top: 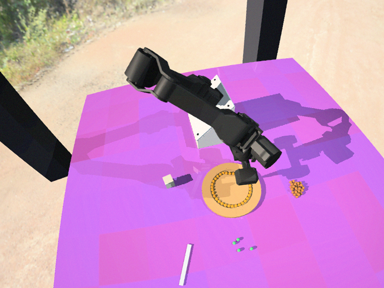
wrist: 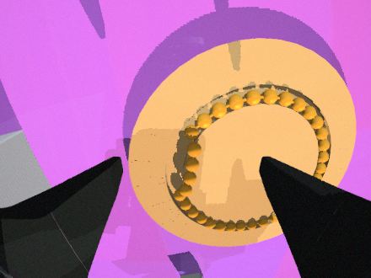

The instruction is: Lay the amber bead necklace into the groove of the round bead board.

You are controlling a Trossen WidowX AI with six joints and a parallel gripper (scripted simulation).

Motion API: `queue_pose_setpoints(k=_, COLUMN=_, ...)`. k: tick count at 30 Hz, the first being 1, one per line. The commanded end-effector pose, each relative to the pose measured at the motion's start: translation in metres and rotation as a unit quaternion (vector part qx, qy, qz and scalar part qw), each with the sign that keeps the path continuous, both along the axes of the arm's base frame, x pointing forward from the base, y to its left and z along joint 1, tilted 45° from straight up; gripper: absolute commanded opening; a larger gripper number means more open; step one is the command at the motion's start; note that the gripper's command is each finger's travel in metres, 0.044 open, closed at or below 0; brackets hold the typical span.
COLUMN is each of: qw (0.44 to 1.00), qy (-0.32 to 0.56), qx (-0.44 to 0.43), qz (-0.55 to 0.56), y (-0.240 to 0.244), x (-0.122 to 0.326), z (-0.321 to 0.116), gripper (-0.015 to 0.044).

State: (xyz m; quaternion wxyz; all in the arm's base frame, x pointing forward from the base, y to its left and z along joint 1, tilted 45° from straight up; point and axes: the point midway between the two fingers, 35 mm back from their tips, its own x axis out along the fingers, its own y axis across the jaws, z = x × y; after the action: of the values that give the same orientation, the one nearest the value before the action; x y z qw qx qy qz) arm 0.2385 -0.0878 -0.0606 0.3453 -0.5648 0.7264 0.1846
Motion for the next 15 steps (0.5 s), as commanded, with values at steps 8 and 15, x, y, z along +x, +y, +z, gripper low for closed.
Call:
queue_pose_setpoints(k=8, qw=1.000, qy=0.010, qx=0.005, qz=0.014, y=-0.006, x=0.000, z=0.000, gripper=0.0120)
queue_pose_setpoints(k=15, qw=1.000, qy=0.005, qx=0.005, qz=0.015, y=-0.004, x=0.004, z=0.002, gripper=0.0120)
